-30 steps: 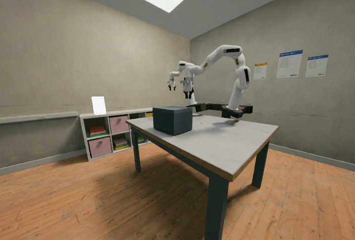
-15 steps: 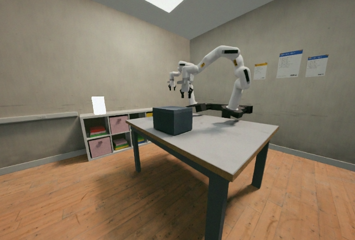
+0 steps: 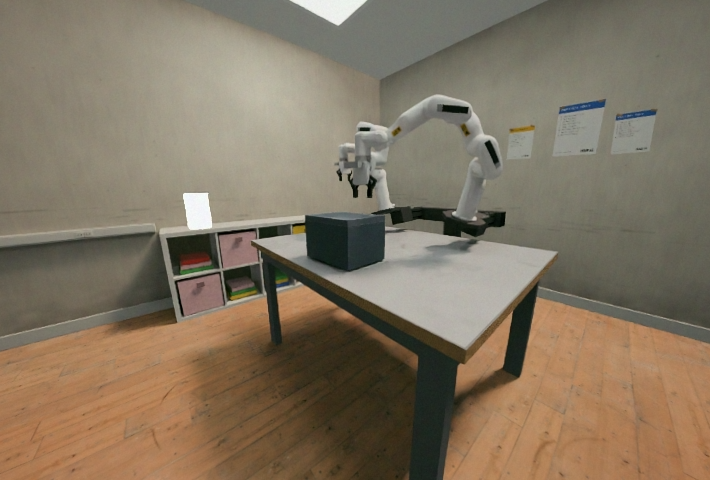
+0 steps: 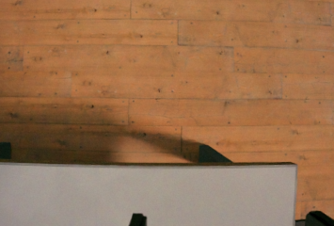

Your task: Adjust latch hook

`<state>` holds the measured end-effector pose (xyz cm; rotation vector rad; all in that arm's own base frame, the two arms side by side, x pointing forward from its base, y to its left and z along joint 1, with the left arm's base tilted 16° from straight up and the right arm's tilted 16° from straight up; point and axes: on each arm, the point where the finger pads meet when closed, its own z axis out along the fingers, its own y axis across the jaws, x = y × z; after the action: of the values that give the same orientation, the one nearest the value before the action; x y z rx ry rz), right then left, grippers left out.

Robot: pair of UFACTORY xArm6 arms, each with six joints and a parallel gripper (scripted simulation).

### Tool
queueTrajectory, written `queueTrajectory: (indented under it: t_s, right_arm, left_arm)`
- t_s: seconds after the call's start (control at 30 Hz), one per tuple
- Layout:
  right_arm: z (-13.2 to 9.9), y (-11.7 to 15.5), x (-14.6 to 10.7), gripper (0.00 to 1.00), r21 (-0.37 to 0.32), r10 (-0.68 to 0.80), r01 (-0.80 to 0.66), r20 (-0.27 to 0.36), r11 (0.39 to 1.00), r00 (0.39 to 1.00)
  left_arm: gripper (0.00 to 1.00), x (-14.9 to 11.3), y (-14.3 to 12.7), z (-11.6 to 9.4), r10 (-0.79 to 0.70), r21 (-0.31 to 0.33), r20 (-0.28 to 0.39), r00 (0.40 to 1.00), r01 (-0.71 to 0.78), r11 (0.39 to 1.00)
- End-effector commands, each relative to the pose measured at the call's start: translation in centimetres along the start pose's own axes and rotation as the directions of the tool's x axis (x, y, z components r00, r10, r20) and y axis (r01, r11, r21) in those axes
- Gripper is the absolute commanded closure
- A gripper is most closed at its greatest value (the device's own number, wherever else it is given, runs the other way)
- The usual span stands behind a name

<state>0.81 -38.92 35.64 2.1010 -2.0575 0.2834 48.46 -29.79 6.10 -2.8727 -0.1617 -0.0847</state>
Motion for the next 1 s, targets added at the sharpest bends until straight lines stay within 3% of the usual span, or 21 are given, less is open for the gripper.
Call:
queueTrajectory:
  t_s: [0.0, 0.23, 0.43, 0.7, 0.97]
  right_arm:
    - [-0.2, 0.0, 0.1, 0.00, 0.000, 0.000, 0.000, -0.004, 1.000, 1.000]
    - [-0.2, 0.0, 0.1, 0.00, 0.000, 0.000, 0.000, -0.004, 1.000, 1.000]
    - [-0.2, 0.0, 0.1, 0.00, 0.000, 0.000, 0.000, -0.004, 1.000, 1.000]
    - [-0.2, 0.0, 0.1, 0.00, 0.000, 0.000, 0.000, -0.004, 1.000, 1.000]
    - [-0.2, 0.0, 0.1, 0.00, 0.000, 0.000, 0.000, -0.004, 1.000, 1.000]
  left_arm:
    - [0.00, -0.4, 3.3, -1.4, -0.104, -0.028, -0.018, 0.994, 0.103, 0.994]
    - [0.00, -2.4, 9.6, -3.8, -0.305, -0.091, -0.026, 0.952, 0.302, 0.949]
    - [0.00, -3.2, 11.5, -4.6, -0.367, -0.112, -0.021, 0.930, 0.363, 0.925]
    - [0.00, -3.5, 11.9, -4.6, -0.384, -0.113, -0.020, 0.923, 0.379, 0.918]
    - [0.00, -4.1, 12.2, -2.4, -0.434, -0.087, -0.032, 0.900, 0.430, 0.899]
